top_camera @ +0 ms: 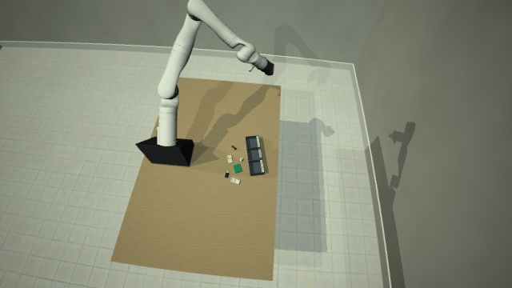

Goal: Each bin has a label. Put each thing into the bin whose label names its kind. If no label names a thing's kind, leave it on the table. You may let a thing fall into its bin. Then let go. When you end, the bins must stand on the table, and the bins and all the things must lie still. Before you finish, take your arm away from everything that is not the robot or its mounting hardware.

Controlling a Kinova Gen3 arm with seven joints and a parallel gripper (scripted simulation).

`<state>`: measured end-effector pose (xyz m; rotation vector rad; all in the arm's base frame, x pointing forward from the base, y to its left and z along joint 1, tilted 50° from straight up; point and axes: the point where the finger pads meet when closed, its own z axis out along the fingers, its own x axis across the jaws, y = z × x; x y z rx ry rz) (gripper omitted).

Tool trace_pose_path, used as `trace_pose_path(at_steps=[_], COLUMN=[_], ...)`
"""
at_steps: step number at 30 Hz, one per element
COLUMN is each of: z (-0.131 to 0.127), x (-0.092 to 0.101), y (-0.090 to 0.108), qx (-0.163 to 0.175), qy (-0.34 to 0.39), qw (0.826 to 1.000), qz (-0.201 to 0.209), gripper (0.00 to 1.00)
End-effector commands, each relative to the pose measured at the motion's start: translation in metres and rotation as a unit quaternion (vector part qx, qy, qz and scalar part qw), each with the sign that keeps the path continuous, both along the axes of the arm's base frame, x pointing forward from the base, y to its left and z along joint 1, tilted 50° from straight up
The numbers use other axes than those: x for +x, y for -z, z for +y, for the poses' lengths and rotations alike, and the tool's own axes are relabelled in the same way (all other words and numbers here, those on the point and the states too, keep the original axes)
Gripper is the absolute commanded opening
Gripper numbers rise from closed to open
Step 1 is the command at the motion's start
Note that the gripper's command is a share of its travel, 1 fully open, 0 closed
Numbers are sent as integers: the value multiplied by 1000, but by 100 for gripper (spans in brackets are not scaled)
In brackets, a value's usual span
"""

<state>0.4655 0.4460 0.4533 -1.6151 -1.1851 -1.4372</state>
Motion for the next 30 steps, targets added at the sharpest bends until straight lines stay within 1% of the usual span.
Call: trace_pose_path(at_steps=[1, 2, 3, 6, 8, 9, 10, 13, 17, 18, 22, 24, 25, 29, 30], z=[-7, -11, -15, -26, -26, -30, -34, -46, -46, -51, -69, -69, -74, -93, -93], x=[9, 12, 14, 20, 20, 22, 24, 29, 29, 31, 36, 36, 37, 40, 40], y=[13, 20, 27, 46, 46, 53, 60, 79, 79, 85, 111, 111, 118, 143, 143], qx=[-1, -25, -31, -31, -31, -55, -59, -59, -59, -83, -86, -86, -109, -111, -111], qy=[4, -2, -3, -3, -3, -11, -12, -12, -12, -21, -23, -23, -33, -34, -34], qw=[1000, 1000, 1000, 1000, 1000, 998, 998, 998, 998, 996, 996, 996, 994, 993, 993], qz=[6, 3, 3, 3, 3, 2, 2, 2, 2, 2, 2, 2, 4, 4, 4], gripper=[31, 31, 31, 31, 31, 31, 31, 31, 31, 31, 31, 31, 31, 31, 31])
